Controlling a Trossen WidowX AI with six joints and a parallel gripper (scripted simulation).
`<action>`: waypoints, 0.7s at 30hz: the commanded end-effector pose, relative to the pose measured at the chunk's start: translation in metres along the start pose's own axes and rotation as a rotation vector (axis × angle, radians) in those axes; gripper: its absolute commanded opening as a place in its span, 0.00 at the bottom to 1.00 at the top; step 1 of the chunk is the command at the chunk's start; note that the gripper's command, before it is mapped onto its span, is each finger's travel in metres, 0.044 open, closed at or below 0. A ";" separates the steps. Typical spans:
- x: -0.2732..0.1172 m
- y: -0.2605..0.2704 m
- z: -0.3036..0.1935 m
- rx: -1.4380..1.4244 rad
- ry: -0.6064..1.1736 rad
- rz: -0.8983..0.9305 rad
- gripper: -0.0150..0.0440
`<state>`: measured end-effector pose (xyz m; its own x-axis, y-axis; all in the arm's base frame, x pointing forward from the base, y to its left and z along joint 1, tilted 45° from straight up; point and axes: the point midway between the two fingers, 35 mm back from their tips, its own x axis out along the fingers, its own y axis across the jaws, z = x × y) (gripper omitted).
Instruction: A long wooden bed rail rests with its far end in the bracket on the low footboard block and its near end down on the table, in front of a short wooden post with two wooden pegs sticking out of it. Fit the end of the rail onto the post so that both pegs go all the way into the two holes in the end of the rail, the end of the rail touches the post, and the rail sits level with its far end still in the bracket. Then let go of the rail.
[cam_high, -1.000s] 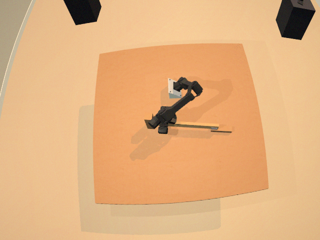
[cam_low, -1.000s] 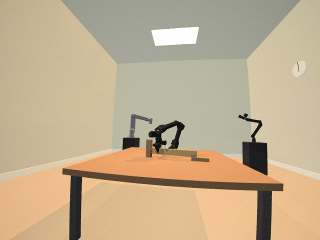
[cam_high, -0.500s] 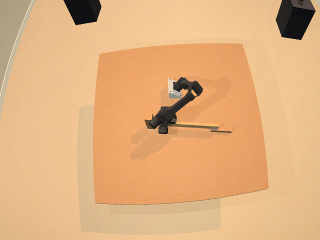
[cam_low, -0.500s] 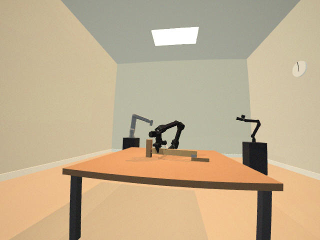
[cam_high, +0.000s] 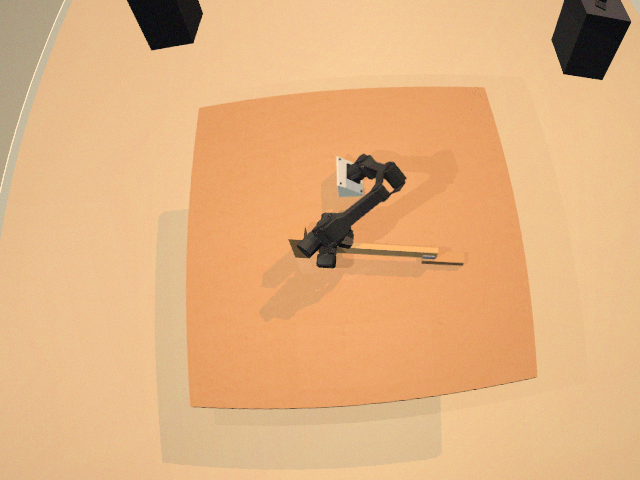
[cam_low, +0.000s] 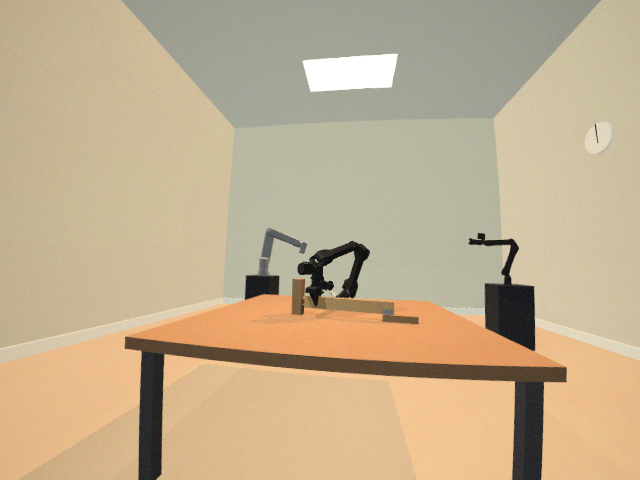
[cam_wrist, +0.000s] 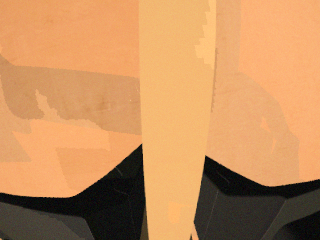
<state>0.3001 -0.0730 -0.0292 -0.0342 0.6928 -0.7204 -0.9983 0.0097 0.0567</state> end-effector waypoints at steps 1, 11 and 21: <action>0.000 0.000 0.001 0.002 0.003 -0.005 0.25; 0.001 0.001 0.003 0.003 0.003 -0.005 0.25; -0.001 0.001 0.003 0.003 0.003 -0.005 0.25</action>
<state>0.2988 -0.0702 -0.0291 -0.0339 0.6924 -0.7208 -0.9982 0.0120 0.0585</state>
